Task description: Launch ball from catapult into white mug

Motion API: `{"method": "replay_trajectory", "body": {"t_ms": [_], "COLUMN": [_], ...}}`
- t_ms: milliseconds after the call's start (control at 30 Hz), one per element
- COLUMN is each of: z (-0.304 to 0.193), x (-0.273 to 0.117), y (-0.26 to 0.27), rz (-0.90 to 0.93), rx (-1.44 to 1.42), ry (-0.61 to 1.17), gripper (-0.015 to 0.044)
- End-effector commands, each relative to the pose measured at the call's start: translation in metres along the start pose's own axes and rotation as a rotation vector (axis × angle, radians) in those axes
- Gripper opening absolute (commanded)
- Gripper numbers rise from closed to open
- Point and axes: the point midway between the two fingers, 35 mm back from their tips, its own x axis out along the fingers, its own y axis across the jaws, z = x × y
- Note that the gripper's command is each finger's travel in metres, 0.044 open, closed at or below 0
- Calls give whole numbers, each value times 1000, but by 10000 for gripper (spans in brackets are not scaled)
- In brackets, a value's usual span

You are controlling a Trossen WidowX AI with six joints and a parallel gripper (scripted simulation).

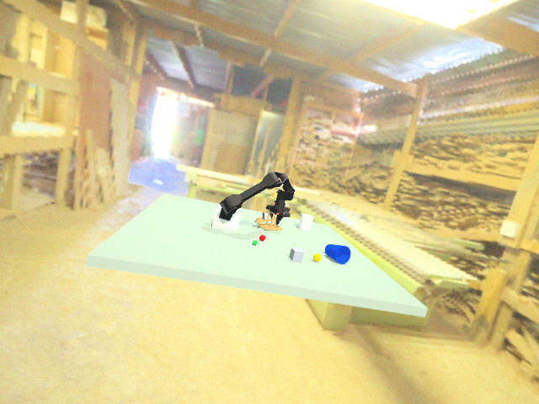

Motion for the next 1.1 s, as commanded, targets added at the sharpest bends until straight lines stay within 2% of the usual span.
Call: {"method": "replay_trajectory", "body": {"t_ms": [0,33,500,600,800,1067], "z": [0,0,0,3,-1,3], "x": [-1,-1,-1,-22,-98,-86], "y": [0,0,0,1,1,2], "rz": [0,0,0,1,4,1], "rx": [0,0,0,-1,-1,-3], "ry": [-2,-2,-2,-3,-1,-12], "gripper": [0,0,368,440,440,440]}}
